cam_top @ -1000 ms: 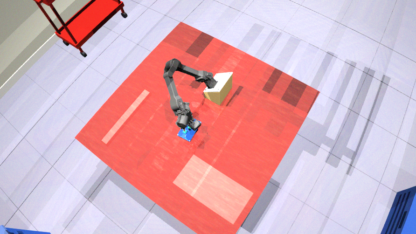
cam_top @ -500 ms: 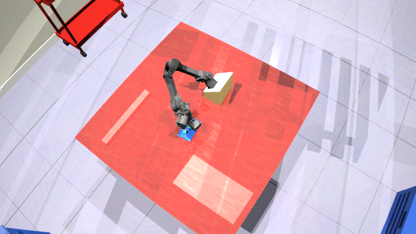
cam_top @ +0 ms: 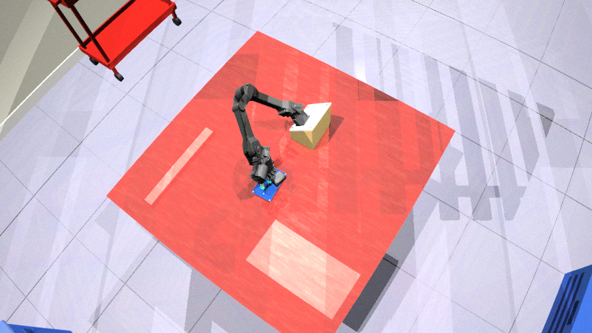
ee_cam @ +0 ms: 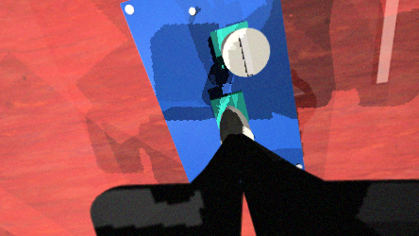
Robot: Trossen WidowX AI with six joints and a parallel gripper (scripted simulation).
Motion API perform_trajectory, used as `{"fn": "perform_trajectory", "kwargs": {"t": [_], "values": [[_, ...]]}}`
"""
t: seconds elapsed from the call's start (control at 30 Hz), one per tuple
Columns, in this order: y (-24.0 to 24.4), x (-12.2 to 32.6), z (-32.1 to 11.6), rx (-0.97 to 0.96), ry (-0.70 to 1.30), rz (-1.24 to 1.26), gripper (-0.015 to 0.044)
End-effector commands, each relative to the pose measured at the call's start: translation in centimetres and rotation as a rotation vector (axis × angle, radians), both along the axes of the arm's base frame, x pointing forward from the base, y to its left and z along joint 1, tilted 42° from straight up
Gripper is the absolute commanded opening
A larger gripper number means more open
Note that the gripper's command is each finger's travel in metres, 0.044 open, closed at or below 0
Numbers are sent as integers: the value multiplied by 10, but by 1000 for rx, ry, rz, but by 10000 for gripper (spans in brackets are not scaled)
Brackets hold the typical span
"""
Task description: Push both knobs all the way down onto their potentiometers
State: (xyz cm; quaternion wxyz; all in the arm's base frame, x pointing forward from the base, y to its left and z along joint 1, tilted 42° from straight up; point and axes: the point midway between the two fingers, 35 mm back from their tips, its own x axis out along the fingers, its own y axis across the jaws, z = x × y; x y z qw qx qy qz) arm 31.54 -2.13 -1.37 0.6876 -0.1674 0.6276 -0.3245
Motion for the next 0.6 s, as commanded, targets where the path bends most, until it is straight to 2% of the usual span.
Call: {"fn": "perform_trajectory", "kwargs": {"t": [0.0,0.57], "values": [[-13,2,-10,-10,-2,-30,0],[-15,2,-12,-10,-2,-30,0]]}}
